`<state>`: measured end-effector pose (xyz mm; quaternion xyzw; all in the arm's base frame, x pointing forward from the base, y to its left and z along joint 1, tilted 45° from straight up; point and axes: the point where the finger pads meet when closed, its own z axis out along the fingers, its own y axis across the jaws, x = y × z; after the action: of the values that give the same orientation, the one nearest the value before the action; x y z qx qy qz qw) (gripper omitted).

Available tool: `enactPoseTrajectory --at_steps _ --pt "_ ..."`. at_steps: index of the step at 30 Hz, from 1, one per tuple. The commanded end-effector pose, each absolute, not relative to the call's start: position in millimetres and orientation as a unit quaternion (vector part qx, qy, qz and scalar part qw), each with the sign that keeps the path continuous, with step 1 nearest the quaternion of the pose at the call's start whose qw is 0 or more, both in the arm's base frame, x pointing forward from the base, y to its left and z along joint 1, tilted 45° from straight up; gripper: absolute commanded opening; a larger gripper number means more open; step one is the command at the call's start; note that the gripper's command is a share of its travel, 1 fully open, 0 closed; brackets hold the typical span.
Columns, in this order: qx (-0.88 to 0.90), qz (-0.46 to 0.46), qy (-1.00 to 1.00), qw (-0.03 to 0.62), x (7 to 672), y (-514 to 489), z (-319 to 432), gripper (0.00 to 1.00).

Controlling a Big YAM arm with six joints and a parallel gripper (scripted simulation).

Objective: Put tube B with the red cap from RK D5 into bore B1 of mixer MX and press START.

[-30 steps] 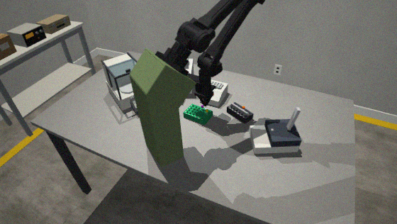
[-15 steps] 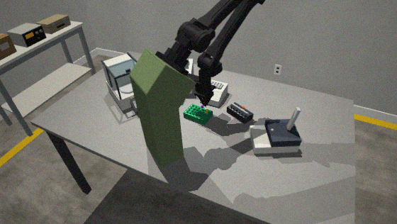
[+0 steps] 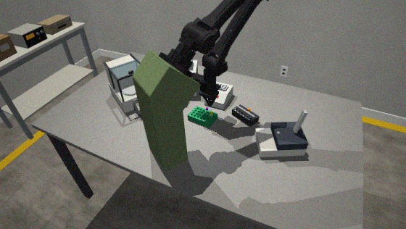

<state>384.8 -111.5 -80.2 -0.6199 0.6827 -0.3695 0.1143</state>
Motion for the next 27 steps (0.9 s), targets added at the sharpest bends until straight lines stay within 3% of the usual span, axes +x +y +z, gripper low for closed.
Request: enactPoseTrajectory --at_steps 1,27 --pt "-0.624 -0.355 0.687 0.108 360 -101 -79 0.09" --pt "-0.621 -0.352 0.692 0.103 345 -101 -73 0.09"
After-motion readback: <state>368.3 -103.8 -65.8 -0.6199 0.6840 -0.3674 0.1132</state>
